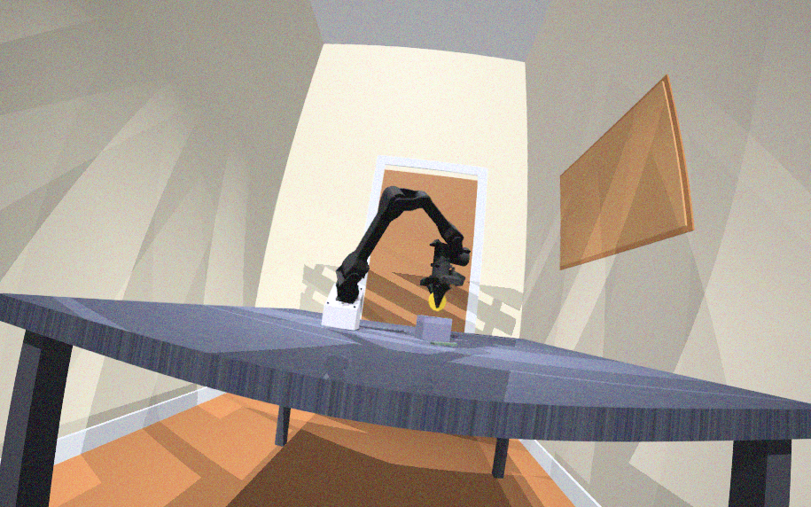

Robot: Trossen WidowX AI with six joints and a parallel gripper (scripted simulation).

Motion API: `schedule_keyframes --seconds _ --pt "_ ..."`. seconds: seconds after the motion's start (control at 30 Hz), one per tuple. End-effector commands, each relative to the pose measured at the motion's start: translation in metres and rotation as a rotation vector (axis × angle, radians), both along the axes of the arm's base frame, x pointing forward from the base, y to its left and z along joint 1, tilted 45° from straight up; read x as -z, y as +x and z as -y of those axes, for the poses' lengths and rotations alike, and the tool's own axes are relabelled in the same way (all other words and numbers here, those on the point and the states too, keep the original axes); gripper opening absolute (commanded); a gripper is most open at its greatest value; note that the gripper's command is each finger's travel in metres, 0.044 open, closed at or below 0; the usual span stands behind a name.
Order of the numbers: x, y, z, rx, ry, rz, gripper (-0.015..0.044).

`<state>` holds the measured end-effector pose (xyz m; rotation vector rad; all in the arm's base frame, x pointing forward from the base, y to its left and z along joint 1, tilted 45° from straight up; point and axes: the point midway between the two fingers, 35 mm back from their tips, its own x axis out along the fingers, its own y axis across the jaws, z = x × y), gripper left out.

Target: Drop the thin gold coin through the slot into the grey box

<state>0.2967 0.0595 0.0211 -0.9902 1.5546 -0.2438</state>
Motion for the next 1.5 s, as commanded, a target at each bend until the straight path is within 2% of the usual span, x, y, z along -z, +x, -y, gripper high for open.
schedule_keyframes --seconds 0.0,1.47 --pt "0.003 -0.002 0.0 0.0 -0.001 -0.004 0.0" --pt "0.011 -0.002 0.01 -0.002 -0.003 -0.001 0.0"
